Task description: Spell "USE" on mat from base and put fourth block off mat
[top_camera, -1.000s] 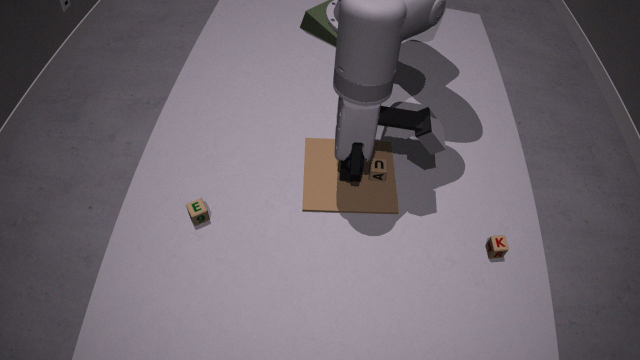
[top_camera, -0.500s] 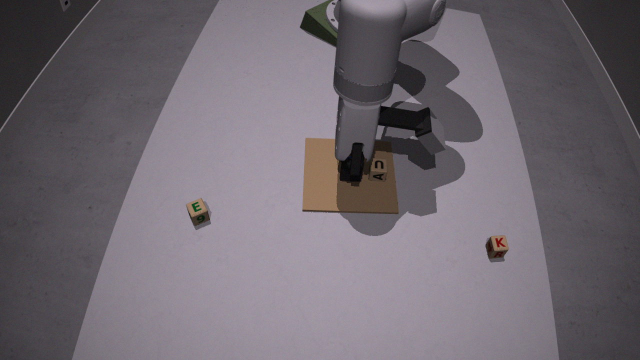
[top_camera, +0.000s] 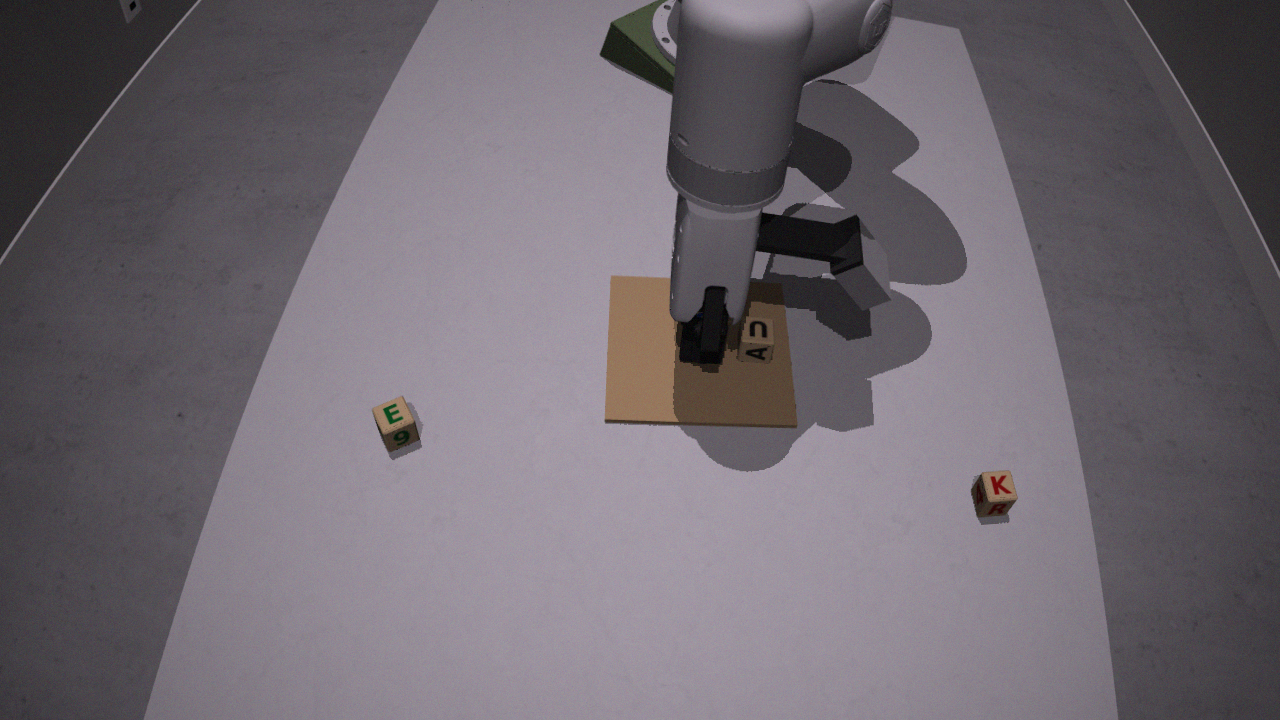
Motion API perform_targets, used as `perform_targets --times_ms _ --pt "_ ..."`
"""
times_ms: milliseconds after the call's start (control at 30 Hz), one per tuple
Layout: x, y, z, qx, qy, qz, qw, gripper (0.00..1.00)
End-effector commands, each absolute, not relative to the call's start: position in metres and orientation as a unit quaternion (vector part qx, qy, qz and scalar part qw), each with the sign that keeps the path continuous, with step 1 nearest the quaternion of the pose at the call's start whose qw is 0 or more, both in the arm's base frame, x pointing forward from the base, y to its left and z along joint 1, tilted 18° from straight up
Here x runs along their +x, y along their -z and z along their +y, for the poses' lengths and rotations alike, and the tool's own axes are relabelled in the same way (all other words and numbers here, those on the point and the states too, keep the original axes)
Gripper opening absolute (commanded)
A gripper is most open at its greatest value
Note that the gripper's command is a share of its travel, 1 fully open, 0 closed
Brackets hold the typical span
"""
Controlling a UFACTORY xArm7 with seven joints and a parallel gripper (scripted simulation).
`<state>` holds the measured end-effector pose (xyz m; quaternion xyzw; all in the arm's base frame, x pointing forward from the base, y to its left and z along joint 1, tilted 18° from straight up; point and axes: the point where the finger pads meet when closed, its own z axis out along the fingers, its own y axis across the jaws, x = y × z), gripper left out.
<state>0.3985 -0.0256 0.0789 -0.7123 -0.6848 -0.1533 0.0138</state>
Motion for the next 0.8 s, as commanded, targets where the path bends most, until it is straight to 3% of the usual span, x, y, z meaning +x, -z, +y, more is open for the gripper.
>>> perform_targets --times_ms 0,767 --pt "0.3997 -0.0790 -0.0259 -0.712 0.154 -0.684 0.013 0.21" --pt "0.4003 -0.0762 -0.0252 -0.712 0.154 -0.684 0.013 0.21"
